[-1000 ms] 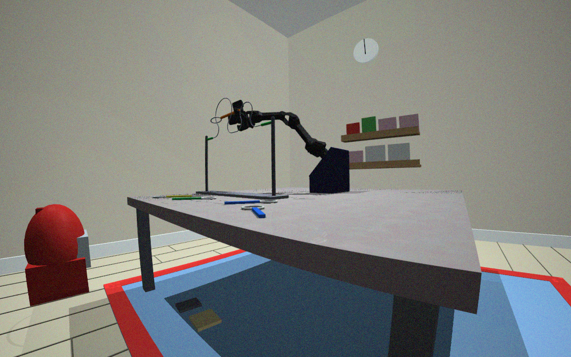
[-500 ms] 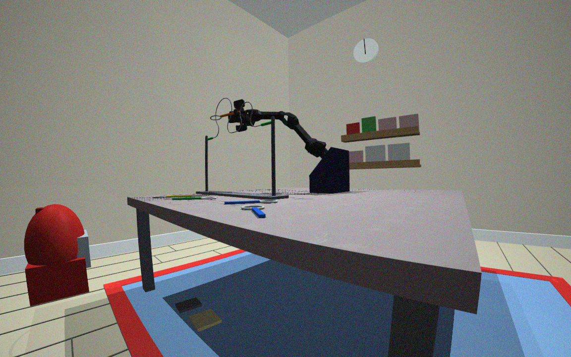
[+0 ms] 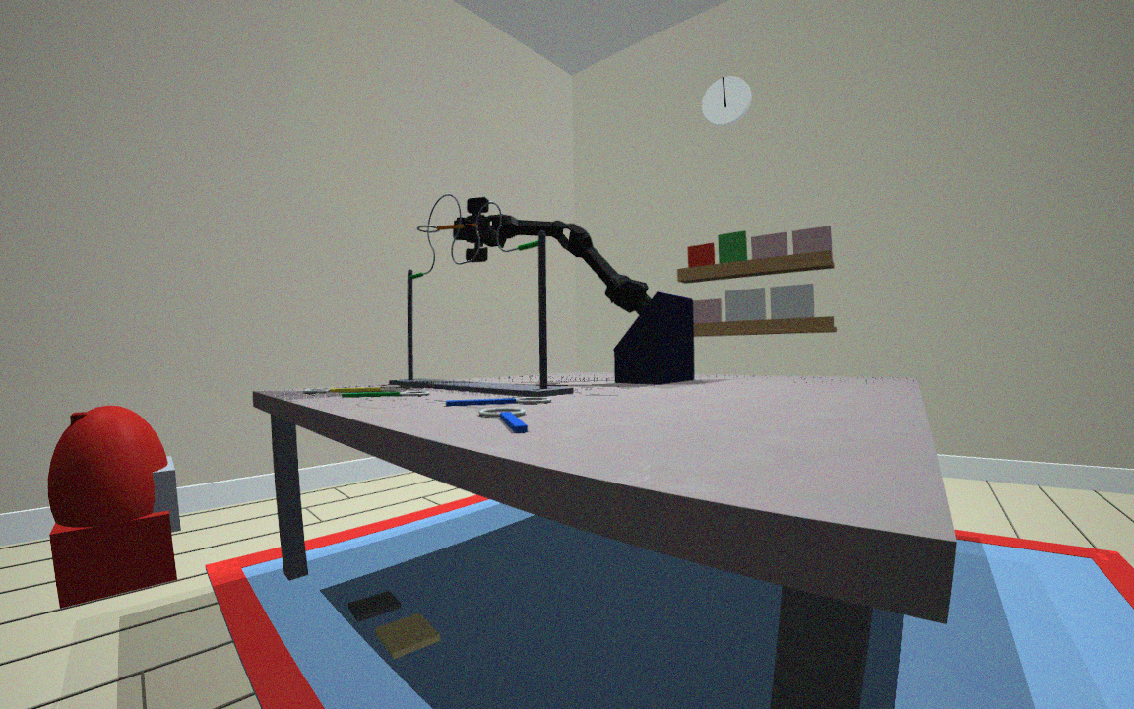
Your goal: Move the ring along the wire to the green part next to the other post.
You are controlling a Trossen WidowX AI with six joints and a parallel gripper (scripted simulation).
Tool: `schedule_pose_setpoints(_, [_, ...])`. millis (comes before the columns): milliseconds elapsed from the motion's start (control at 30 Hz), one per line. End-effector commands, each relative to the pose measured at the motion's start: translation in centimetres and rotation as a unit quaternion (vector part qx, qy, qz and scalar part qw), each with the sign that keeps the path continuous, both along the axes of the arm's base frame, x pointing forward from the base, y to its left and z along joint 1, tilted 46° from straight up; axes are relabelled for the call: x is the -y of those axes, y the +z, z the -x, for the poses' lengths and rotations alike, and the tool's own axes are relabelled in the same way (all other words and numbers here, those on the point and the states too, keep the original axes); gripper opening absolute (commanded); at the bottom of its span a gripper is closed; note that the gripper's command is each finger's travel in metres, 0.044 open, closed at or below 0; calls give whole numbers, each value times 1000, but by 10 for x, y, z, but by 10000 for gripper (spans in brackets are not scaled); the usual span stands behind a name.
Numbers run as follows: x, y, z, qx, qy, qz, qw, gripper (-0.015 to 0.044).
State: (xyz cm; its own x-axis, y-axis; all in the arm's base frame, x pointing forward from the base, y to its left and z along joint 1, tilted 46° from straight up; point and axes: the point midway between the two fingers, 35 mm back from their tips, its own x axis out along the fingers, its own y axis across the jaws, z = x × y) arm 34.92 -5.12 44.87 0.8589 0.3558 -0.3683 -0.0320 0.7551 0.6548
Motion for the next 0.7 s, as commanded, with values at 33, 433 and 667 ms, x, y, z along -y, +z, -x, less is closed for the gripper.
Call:
schedule_pose_setpoints(33, [2, -1, 0, 1, -2, 38, 999, -150])
schedule_pose_setpoints(433, [7, -4, -1, 3, -6, 119, 993, -150])
schedule_pose_setpoints(667, [9, -6, -1, 4, -8, 163, 987, -150])
